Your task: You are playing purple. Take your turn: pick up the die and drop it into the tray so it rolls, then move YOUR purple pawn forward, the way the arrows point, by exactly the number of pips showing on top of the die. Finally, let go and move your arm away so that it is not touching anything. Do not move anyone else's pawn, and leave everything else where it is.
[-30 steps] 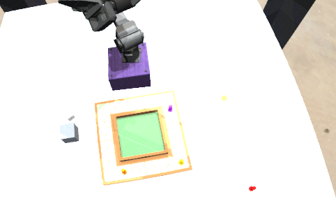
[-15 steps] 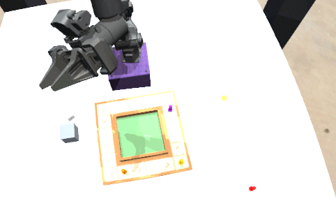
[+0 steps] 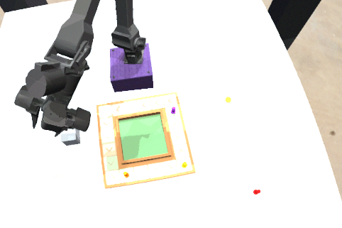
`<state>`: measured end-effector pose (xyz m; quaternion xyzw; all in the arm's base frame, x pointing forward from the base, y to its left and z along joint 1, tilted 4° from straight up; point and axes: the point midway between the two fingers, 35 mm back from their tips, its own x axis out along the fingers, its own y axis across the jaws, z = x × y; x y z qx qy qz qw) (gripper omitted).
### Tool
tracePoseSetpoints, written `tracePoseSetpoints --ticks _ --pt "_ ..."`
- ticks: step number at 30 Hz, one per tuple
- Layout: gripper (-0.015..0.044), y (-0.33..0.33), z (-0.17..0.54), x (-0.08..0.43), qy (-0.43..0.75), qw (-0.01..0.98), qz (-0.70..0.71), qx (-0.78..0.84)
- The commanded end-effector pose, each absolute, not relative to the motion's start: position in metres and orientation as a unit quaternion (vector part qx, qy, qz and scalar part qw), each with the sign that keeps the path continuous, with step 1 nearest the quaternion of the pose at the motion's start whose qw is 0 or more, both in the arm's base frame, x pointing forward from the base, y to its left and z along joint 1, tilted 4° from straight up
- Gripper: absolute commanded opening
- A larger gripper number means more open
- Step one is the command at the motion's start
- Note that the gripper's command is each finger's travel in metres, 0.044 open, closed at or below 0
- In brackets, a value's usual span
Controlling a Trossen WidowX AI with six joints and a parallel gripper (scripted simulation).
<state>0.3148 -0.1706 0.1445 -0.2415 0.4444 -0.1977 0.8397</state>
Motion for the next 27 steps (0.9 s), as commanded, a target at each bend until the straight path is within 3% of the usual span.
tracePoseSetpoints --ticks 1,8,27 --pt "0.0275 -0.195 0.097 0.284 0.573 0.764 -0.082 -0.287" --pt "0.0275 -0.206 0.033 0.212 0.673 0.647 0.225 -0.281" --pt "0.0275 -0.210 0.004 0.216 0.673 0.645 0.233 -0.279"
